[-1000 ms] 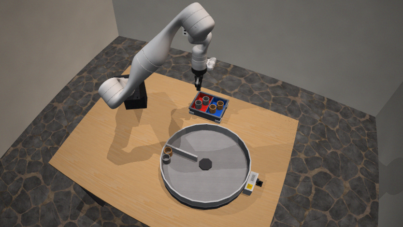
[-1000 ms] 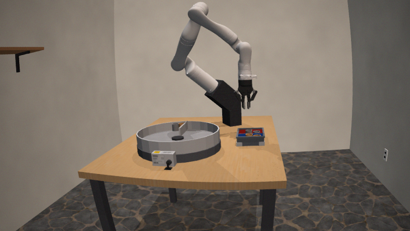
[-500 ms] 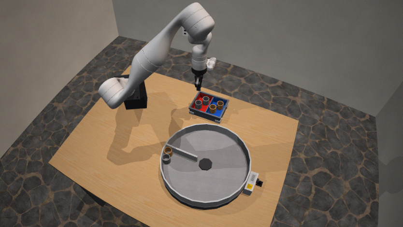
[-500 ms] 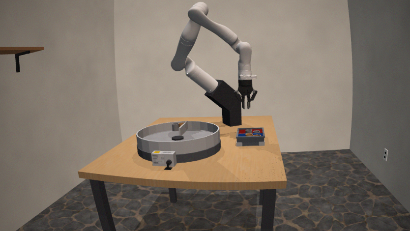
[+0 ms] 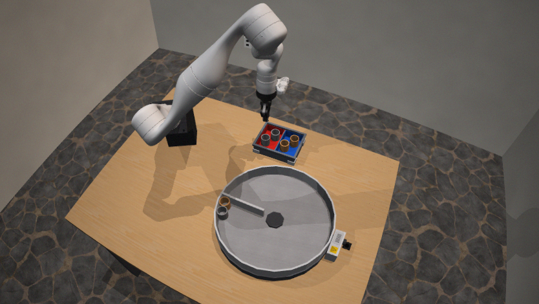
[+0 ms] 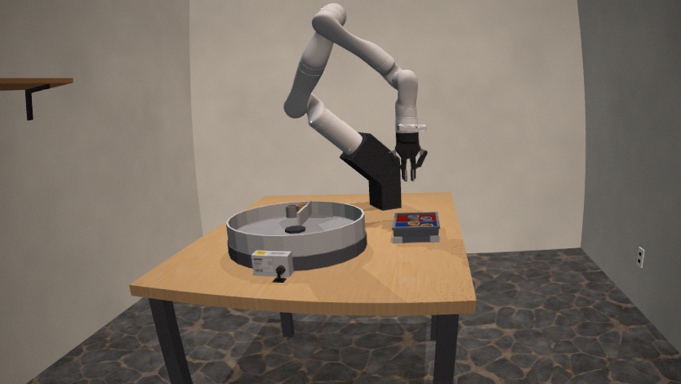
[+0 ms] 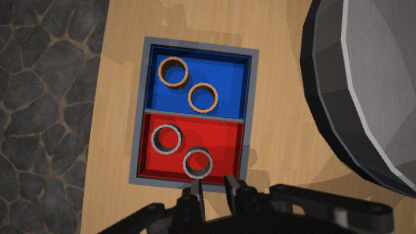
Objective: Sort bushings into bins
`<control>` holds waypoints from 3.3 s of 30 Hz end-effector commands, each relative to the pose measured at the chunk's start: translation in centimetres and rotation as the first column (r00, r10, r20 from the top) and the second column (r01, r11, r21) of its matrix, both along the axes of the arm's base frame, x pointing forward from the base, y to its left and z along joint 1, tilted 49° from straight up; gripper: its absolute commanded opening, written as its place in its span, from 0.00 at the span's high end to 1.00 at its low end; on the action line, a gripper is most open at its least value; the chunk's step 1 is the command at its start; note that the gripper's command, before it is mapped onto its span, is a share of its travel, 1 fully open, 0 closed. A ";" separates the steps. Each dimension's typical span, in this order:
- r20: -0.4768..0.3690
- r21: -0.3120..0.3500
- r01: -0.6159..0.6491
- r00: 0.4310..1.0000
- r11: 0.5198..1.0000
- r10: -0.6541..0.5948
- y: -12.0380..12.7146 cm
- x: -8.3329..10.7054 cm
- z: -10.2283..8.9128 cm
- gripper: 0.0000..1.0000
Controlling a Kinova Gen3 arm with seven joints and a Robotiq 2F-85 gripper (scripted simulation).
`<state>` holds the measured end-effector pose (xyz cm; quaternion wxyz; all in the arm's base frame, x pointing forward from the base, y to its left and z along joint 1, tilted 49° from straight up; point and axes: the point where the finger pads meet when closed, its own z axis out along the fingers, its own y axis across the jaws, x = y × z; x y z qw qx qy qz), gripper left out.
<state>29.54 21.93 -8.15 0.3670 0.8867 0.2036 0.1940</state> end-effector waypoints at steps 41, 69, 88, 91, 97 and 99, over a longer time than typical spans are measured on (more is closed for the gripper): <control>-0.022 -0.016 -0.026 0.999 1.000 0.025 -9.1 0.7 7.4 0.82; -0.061 -0.044 -0.068 0.996 0.997 0.065 -24.6 1.9 20.0 0.82; -0.079 -0.056 -0.088 0.993 0.995 0.084 -31.9 2.5 25.9 0.82; -0.079 -0.056 -0.088 0.993 0.995 0.084 -31.9 2.5 25.9 0.82; -0.114 -0.058 -0.067 0.992 0.996 0.060 -31.7 2.8 25.9 0.82; -0.091 -0.058 -0.081 0.993 0.995 0.075 -31.8 2.6 25.9 0.82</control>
